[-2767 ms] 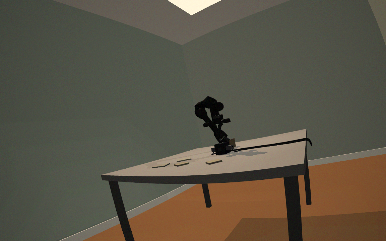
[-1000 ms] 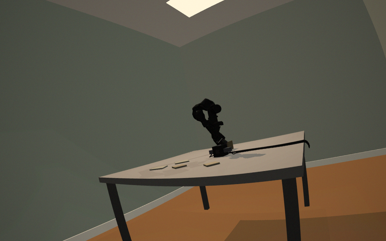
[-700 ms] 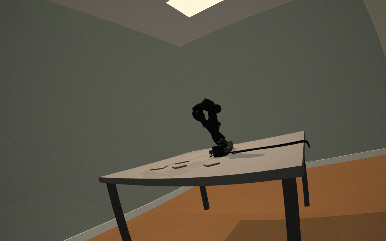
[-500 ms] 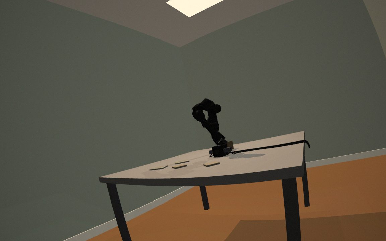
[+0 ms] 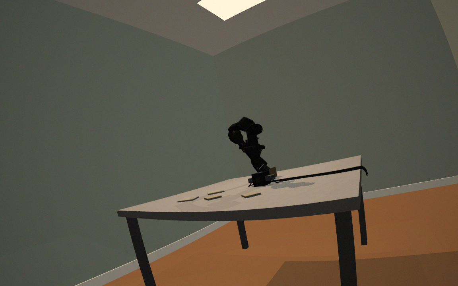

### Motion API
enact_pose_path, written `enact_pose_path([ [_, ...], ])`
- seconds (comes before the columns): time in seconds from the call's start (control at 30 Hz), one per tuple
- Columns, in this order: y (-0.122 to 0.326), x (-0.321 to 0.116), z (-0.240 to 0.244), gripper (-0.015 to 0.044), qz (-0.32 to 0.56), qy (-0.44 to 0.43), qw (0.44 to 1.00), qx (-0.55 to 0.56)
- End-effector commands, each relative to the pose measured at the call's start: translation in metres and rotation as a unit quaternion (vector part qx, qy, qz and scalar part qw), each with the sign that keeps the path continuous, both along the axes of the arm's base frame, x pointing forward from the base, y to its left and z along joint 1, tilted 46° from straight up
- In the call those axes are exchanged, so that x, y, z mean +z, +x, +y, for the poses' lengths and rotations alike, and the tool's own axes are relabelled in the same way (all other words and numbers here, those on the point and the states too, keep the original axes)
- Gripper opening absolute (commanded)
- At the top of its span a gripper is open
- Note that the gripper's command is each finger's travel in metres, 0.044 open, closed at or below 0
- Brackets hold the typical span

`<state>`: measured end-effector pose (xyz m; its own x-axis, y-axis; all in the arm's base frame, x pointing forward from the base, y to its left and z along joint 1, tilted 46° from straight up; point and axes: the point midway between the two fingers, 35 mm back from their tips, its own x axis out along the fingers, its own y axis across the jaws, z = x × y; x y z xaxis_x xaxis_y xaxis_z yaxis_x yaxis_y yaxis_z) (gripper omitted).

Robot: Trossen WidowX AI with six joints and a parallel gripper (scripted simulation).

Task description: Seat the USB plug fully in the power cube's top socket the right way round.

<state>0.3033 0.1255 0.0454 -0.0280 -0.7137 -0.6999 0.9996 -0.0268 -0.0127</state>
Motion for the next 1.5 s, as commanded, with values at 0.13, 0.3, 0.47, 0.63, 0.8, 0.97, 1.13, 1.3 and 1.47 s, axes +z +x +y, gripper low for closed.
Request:
enact_pose_path([
  [0.13, 0.0000, -0.0002, -0.0001, 0.0000, -0.058, -0.002, 0.997, -0.057],
  [0.3, 0.0000, -0.0002, -0.0001, 0.0000, -0.058, -0.002, 0.997, -0.057],
  [0.47, 0.0000, -0.0002, -0.0001, 0.0000, -0.058, -0.002, 0.997, -0.057],
  [0.63, 0.0000, -0.0004, -0.0003, 0.0000, -0.055, -0.001, 0.997, -0.053],
  [0.8, 0.0001, -0.0010, -0.0005, 0.0000, -0.055, 0.001, 0.997, -0.053],
  [0.97, 0.0002, -0.0016, -0.0007, 0.0000, -0.055, 0.003, 0.997, -0.053],
  [1.13, 0.0002, -0.0022, -0.0009, 0.0000, -0.055, 0.005, 0.997, -0.053],
  [1.3, 0.0003, -0.0028, -0.0011, 0.0000, -0.056, 0.007, 0.997, -0.053],
  [1.47, 0.0003, -0.0035, -0.0013, 0.0000, -0.056, 0.009, 0.997, -0.053],
])
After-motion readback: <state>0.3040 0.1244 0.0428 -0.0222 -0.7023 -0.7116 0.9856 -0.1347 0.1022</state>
